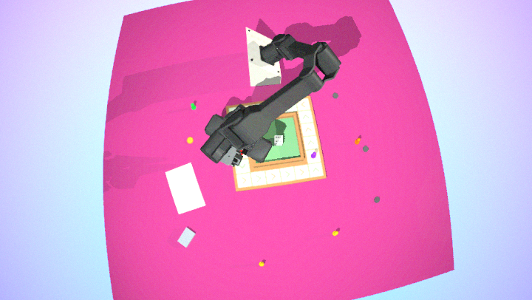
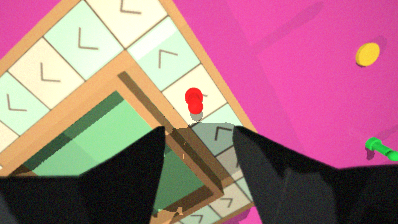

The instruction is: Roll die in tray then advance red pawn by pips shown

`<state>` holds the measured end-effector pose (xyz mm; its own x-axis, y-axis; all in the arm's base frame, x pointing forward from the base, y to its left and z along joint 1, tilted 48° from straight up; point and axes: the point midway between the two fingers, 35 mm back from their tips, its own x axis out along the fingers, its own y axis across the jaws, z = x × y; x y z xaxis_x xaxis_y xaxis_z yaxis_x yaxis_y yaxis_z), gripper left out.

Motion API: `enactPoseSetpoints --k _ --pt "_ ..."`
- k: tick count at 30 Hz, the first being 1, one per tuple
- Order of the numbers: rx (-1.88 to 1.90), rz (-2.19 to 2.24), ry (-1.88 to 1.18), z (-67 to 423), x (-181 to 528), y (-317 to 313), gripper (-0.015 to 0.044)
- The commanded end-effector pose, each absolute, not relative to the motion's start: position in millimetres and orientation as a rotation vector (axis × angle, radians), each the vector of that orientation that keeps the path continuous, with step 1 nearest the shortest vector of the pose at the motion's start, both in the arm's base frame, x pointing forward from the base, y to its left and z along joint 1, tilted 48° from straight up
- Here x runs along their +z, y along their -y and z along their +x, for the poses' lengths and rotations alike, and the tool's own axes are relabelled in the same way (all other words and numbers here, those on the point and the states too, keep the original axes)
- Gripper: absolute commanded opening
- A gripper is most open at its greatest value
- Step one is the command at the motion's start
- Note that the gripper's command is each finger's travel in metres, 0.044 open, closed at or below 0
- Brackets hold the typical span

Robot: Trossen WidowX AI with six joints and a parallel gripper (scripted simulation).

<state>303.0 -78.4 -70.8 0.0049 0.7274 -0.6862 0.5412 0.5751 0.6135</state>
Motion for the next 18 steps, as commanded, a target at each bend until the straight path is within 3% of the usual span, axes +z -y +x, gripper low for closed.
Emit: enactPoseSetpoints --k 1,18 --pt "0.217 1.067 -1.654 304 -75 75 0.0200" --pt "0.223 1.065 -1.654 305 -94 55 0.0200"
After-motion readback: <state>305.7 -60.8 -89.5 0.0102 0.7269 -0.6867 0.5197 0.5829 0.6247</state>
